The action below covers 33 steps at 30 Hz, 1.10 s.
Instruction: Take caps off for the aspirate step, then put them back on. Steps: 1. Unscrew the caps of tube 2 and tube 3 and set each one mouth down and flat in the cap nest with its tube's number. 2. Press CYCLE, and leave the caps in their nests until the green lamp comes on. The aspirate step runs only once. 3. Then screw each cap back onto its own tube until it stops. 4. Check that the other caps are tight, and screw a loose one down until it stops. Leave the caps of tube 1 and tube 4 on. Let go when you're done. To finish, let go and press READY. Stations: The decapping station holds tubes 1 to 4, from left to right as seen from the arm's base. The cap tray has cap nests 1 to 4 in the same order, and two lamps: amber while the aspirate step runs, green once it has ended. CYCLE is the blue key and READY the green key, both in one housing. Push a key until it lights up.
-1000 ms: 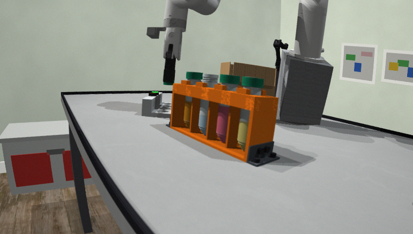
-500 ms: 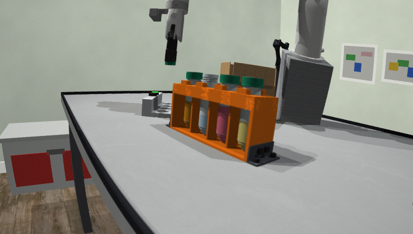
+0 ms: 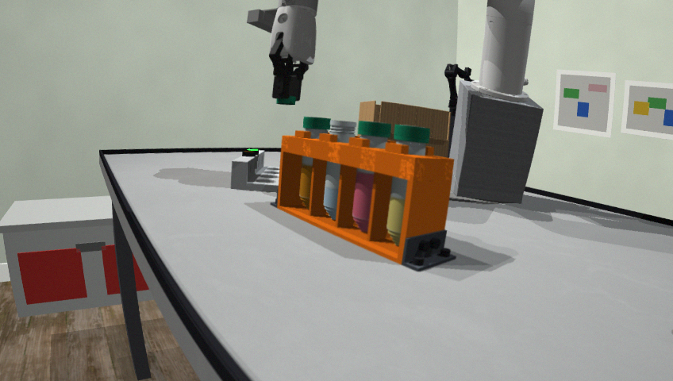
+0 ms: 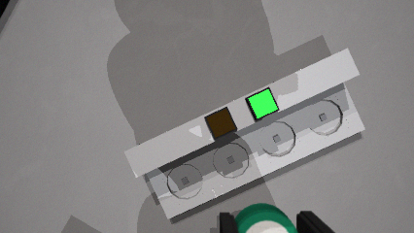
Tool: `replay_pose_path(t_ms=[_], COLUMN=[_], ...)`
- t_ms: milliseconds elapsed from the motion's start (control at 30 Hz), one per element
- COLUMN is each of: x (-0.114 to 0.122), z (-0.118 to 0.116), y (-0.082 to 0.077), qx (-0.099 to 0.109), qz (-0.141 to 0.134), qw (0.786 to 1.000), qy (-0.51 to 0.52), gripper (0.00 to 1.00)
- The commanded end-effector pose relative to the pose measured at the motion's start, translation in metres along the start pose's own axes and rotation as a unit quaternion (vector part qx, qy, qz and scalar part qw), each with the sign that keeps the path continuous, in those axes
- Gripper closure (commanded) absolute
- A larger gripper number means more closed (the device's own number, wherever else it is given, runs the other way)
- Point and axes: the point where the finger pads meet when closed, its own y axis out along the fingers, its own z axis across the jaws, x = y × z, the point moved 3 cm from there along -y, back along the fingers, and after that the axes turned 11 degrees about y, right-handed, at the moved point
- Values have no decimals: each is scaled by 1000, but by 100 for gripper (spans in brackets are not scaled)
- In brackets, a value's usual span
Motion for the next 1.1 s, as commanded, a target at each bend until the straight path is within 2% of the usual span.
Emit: replay_pose_path(t_ms=[0, 400, 467, 967, 1067], x=[26, 86, 86, 168, 175], z=[-21, -64, -64, -121, -126], y=[-2, 0, 0, 2, 2], qx=[12, 11, 11, 11, 11], qz=[9, 8, 8, 8, 8], qw=[999, 999, 999, 999, 999], qy=[29, 29, 29, 29, 29], gripper=[100, 100, 100, 100, 100])
